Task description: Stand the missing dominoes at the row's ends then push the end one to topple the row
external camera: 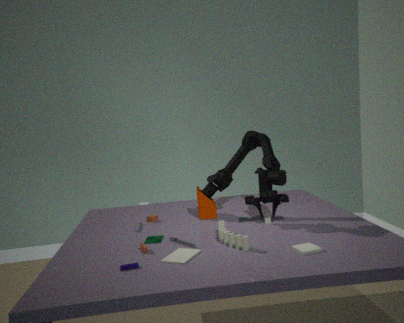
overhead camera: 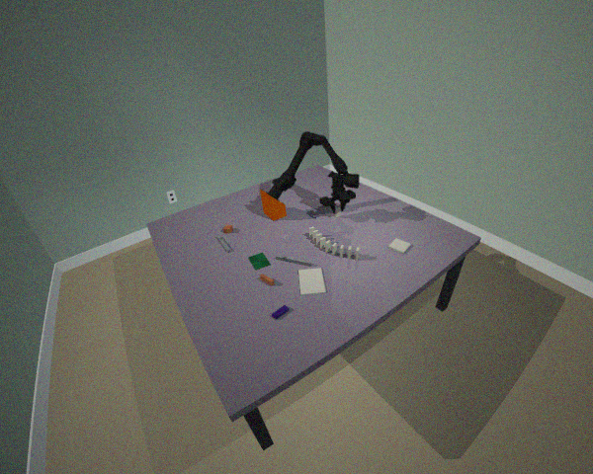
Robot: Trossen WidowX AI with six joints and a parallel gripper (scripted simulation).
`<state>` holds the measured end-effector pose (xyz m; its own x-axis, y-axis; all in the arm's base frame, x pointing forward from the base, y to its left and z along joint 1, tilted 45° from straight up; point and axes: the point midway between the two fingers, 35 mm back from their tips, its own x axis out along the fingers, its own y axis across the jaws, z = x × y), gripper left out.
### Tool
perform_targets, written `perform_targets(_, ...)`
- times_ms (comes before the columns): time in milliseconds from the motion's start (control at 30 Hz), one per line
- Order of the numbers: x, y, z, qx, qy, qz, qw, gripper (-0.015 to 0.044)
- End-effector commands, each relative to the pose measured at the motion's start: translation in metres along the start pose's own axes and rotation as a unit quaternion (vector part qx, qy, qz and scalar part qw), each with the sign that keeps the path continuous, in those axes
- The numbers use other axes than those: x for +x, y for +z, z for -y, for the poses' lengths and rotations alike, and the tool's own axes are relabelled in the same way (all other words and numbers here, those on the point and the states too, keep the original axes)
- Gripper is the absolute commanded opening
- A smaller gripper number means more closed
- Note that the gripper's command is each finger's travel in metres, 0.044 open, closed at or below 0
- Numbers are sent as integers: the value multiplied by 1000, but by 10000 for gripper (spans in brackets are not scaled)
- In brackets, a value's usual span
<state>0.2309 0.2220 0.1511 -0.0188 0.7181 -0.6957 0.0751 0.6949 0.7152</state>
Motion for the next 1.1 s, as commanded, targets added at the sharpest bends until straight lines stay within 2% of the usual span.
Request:
perform_targets(0,0,0,1,2,-1,1,1000,125)
perform_targets(33,0,0,1,2,-1,1,1000,107)
perform_targets(367,-2,1,1,2,-2,1,1000,107)
perform_targets(700,-131,1,0,1,-5,0,1000,107)
perform_targets(967,-133,2,3,1,-5,0,1000,107)
perform_targets(1067,-132,26,39,1,-15,5,1000,107)
